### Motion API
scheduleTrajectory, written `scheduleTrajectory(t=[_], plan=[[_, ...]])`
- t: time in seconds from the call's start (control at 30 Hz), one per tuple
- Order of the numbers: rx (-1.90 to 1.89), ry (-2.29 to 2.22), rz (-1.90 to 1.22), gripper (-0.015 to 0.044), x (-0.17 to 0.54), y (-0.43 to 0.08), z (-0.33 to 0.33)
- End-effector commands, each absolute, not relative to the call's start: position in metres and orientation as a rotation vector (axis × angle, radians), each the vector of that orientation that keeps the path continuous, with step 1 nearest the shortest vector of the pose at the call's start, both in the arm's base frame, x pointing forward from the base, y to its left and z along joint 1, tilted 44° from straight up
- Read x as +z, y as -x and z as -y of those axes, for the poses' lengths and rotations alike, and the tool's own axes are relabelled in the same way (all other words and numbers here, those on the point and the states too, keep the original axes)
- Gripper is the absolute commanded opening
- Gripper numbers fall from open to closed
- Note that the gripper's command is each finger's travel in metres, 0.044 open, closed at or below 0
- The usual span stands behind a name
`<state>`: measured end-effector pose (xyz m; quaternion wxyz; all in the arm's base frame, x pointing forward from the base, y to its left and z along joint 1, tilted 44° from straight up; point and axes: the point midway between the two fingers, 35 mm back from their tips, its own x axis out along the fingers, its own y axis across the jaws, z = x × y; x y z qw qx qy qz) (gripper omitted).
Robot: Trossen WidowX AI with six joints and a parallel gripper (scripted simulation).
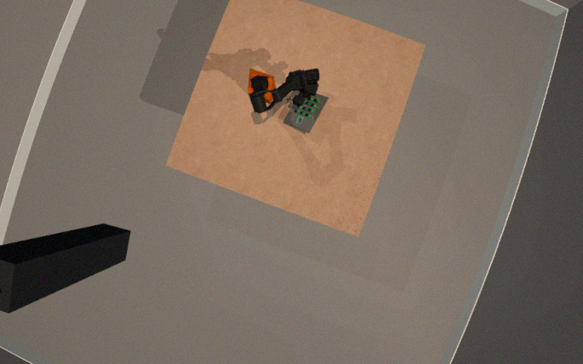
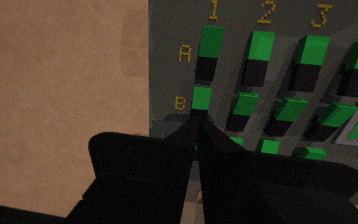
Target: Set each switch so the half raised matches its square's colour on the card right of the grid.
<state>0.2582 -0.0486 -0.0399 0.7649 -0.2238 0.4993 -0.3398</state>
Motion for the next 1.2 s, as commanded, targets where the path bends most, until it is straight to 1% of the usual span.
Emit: scheduleTrajectory(t=[0.0,0.67,0.93,1.17], plan=[[-0.739,0.489,-1.085,0.0,-0.04,-0.258,0.049],[-0.739,0.49,-1.085,0.0,-0.042,-0.259,0.052],[-0.744,0.478,-1.112,0.0,-0.003,-0.245,0.003],[-0.744,0.478,-1.112,0.0,0.0,-0.245,0.003]])
